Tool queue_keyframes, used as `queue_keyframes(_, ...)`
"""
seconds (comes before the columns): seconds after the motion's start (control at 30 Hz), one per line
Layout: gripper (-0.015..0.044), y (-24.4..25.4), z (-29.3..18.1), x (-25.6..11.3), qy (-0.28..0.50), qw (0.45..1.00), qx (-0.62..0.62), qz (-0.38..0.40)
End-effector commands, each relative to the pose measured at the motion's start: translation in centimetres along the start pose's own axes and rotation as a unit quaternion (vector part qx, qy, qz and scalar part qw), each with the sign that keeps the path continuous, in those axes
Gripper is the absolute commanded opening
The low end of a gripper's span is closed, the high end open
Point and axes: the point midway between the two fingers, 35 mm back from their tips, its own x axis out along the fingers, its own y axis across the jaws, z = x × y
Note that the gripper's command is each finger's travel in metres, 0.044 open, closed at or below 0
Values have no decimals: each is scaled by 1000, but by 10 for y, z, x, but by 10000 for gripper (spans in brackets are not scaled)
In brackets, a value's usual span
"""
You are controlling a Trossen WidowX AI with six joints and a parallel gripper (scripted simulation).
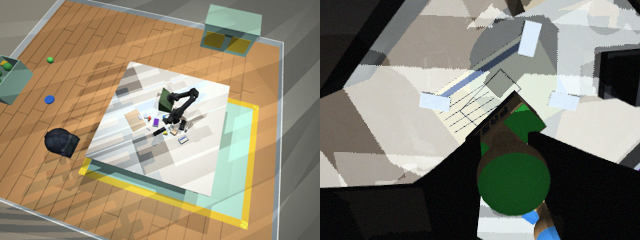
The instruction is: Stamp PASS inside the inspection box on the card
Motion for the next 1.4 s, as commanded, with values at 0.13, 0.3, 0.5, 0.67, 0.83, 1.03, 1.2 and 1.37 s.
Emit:
queue_keyframes(0.13,0,1,0,6,0,1000,1,2)
queue_keyframes(0.3,0,0,0,10,0,1000,1,2)
queue_keyframes(0.5,0,0,0,14,0,1000,1,2)
queue_keyframes(0.67,0,0,0,17,0,1000,0,2)
queue_keyframes(0.83,0,0,0,20,0,1000,0,2)
queue_keyframes(1.03,0,1,0,24,0,1000,0,2)
queue_keyframes(1.2,0,1,0,28,0,1000,0,2)
queue_keyframes(1.37,0,1,0,31,0,1000,0,3)
